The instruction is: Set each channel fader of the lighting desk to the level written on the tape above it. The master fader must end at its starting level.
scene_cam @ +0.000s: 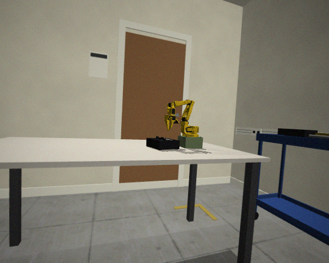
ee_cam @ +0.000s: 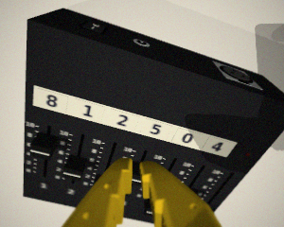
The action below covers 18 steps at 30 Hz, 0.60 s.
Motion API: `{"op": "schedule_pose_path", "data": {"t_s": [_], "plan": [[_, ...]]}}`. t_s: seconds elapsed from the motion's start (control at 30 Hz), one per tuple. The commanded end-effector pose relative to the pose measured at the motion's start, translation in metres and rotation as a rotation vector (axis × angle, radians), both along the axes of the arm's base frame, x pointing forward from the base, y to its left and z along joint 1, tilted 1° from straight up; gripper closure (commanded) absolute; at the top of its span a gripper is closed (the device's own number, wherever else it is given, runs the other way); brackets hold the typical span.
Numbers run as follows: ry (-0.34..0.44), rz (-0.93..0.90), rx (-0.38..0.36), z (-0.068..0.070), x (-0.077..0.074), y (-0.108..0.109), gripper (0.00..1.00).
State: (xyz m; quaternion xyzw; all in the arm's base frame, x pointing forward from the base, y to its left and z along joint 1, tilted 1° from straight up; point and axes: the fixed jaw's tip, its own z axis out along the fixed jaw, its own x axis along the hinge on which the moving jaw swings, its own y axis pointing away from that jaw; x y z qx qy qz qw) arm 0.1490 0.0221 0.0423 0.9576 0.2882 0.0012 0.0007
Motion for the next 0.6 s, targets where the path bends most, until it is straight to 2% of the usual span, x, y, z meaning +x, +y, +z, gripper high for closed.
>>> {"op": "schedule_pose_path", "data": {"t_s": [0.0, 0.13, 0.57], "plan": [[-0.009, -0.135, 0.004, 0.0002, 0.0032, -0.0017, 1.00], [-0.009, -0.200, 0.004, 0.0001, 0.0033, -0.0022, 1.00], [-0.008, -0.669, 0.007, -0.0006, 0.0039, -0.0048, 1.00]]}}
